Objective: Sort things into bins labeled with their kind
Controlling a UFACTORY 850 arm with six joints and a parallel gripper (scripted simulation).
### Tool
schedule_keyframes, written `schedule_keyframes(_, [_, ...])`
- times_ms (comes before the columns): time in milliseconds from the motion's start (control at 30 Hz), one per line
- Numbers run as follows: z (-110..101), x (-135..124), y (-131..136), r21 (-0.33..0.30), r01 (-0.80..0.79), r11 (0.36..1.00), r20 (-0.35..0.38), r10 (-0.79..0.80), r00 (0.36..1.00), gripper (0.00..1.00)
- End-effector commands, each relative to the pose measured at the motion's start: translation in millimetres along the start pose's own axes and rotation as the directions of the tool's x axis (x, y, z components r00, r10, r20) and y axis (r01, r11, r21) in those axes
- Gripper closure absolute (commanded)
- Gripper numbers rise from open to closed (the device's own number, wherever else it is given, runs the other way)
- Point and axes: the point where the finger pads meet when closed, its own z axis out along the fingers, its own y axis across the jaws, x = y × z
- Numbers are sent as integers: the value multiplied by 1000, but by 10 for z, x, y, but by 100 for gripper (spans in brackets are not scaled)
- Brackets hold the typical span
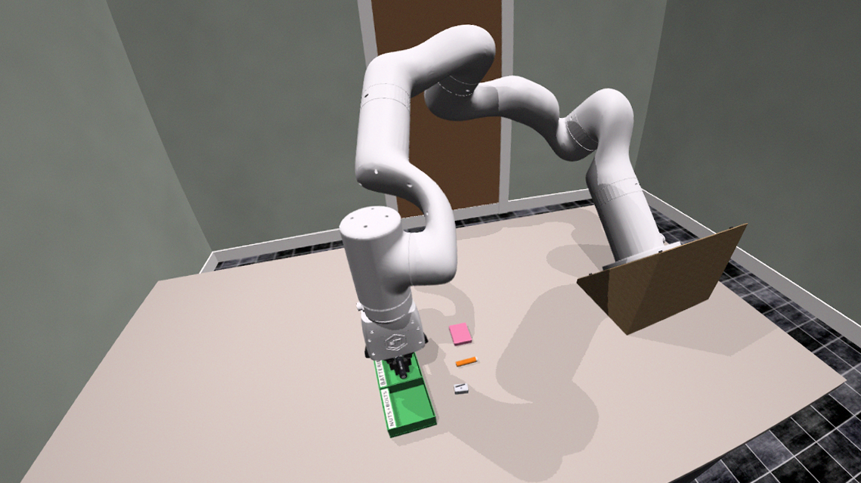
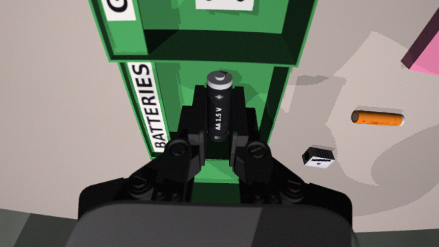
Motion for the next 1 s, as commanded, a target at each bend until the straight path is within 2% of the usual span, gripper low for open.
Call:
schedule_keyframes(0, [-8,0,-7,1,-1,1000,0,1,1000,100])
schedule_keyframes(67, [-8,0,-7,1,-1,1000,0,1,1000,100])
schedule_keyframes(100, [-9,0,-7,2,-1,1000,0,1,1000,72])
schedule_keyframes(667, [-9,0,-7,2,-1,1000,0,1,1000,72])
schedule_keyframes(967, [-128,-1,-6,1,-1,1000,0,1,1000,72])
